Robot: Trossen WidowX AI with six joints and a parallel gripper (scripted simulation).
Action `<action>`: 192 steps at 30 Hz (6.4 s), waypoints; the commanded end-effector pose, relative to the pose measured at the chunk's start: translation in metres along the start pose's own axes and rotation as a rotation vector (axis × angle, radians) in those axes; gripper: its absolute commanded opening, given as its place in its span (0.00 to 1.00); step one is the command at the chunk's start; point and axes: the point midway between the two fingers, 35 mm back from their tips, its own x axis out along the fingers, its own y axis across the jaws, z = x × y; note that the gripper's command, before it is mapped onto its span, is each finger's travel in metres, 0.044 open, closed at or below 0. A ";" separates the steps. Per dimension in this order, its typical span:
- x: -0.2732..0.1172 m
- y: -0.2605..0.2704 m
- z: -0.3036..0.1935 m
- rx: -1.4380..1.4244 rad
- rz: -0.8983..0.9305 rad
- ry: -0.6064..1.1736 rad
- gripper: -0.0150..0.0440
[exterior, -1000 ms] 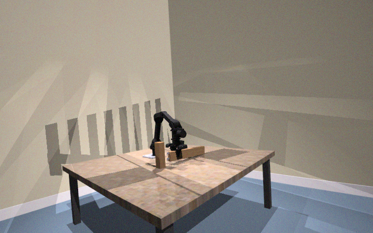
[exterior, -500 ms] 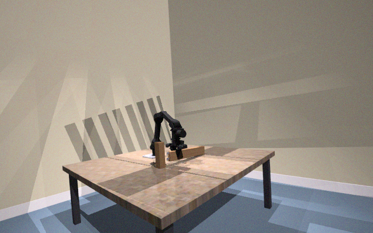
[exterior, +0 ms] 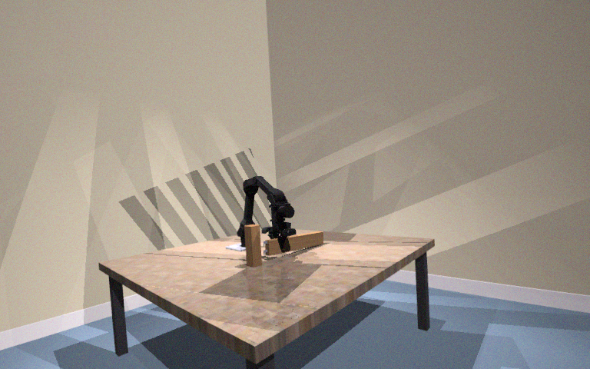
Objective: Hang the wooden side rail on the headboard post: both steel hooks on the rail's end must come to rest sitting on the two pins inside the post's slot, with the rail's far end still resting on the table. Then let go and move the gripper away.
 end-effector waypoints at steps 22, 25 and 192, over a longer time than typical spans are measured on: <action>-0.001 0.000 -0.004 -0.003 -0.007 0.004 0.25; -0.001 0.000 -0.004 -0.003 -0.007 0.004 0.25; -0.002 -0.002 -0.021 -0.003 -0.007 0.005 0.25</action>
